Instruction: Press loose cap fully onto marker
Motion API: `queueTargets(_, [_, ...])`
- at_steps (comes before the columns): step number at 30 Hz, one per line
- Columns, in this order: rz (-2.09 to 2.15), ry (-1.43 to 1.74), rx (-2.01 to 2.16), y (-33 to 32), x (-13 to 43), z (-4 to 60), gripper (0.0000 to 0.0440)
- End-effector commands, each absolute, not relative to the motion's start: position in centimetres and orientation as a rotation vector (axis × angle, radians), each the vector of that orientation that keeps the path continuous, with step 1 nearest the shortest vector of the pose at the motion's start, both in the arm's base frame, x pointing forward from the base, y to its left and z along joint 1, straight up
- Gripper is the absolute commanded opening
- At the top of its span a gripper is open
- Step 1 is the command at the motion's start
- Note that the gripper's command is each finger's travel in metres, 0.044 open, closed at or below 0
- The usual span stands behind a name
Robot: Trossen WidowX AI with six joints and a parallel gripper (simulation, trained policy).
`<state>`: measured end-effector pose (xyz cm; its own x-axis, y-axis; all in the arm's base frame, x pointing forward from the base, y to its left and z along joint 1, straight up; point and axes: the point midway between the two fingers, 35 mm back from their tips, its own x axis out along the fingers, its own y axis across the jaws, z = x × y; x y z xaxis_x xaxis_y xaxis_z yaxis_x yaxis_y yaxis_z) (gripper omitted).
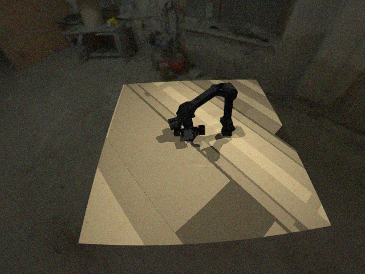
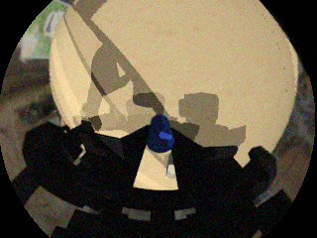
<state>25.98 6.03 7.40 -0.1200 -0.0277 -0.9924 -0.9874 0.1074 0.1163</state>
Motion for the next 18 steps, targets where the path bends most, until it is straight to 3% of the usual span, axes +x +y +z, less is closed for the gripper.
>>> queueTargets(1, [1.18,1.339,-1.117,5.8,26.7,8.6,0.0076])
queueTargets(18, [1.091,1.272,-1.108,3.1,29.2,13.7,0.0068])
